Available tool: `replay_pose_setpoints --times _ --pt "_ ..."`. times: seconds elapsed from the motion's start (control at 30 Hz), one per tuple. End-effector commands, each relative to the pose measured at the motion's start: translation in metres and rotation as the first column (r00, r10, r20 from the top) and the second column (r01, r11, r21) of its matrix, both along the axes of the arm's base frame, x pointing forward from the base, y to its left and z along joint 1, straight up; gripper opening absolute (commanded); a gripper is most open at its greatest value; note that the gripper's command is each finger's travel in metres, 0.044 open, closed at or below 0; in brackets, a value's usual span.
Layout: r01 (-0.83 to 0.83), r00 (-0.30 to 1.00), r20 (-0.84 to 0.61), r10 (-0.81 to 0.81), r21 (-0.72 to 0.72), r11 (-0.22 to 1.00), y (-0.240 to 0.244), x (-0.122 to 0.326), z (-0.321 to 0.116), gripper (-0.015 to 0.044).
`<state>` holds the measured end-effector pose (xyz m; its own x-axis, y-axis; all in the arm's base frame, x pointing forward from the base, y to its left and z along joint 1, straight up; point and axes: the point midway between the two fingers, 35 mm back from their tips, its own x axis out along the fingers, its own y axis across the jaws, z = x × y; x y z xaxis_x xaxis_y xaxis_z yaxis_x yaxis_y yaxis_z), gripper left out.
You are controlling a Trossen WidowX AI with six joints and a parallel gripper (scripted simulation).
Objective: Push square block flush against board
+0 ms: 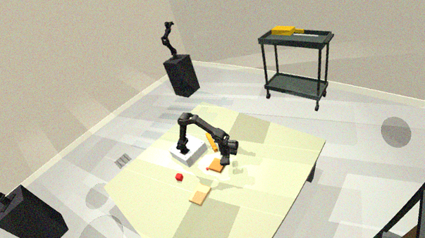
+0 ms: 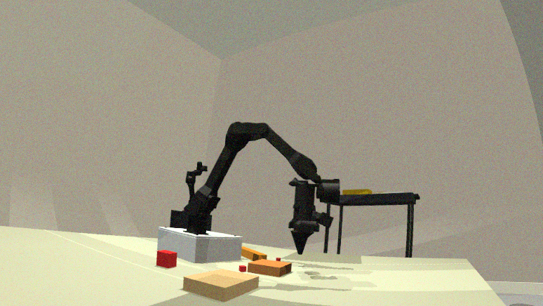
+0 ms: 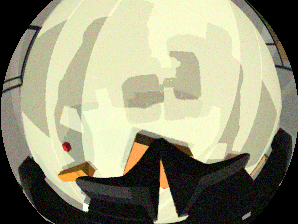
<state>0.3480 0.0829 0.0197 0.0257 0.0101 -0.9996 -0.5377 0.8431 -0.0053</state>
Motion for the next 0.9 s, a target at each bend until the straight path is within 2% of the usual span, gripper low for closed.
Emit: replay_pose_setpoints --times 0.0,0.4,0.87 --pt "-0.164 0.986 0.011 0.164 -0.007 0.986 0.007 -0.011 0.003 0.0" --pt "-0.55 0.835 0.007 0.55 -0.018 0.835 0.024 -0.042 0.001 0.0" --pt "-0.877 0.481 -0.001 0.877 -0.029 0.48 0.037 -0.08 -0.003 0.0"
